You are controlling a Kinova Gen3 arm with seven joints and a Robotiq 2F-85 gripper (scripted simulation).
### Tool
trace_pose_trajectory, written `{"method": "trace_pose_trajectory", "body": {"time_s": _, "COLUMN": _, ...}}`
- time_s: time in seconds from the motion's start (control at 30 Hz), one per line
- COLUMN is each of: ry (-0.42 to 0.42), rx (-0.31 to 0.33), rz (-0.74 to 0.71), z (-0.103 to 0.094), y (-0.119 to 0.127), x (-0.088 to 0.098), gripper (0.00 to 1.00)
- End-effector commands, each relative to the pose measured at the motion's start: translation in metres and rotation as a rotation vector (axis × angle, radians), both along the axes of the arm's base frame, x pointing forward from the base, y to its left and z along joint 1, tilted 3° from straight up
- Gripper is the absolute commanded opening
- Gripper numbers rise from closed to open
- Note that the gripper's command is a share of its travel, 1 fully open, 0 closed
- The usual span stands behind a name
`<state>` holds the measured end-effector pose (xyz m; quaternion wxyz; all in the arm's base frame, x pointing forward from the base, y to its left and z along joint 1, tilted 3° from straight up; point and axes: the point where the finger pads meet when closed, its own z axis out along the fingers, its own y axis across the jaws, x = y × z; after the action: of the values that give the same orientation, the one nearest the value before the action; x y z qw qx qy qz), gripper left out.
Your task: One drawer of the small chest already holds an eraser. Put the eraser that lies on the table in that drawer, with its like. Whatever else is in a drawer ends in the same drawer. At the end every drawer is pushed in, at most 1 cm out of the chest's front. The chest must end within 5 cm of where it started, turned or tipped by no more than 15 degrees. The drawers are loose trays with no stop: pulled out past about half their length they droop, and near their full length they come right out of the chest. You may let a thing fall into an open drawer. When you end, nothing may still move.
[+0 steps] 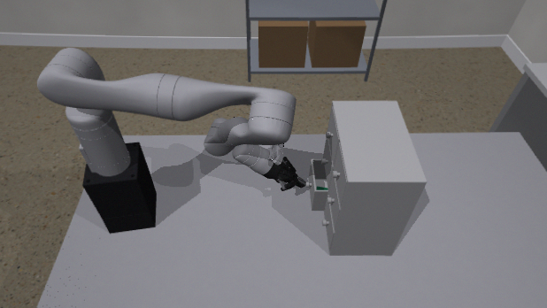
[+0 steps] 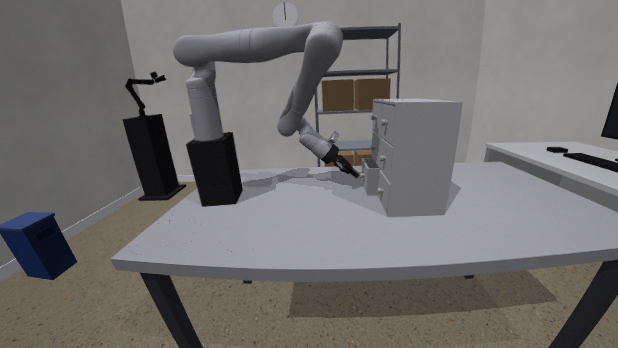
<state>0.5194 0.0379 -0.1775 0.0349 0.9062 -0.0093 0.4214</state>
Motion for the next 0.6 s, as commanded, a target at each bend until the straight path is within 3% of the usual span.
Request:
{"method": "trace_pose_trajectory", "body": {"time_s": 0.0, "ry": -0.009, "rx": -0.001, "rz": -0.003, "z": 0.003, "y": -0.002, "x": 0.008, "gripper": 0.0}}
{"method": "trace_pose_trajectory", "body": {"time_s": 0.57, "ry": -0.009, "rx": -0.002, "rz": -0.003, "z": 0.003, "y": -0.003, "x": 0.028, "gripper": 0.0}}
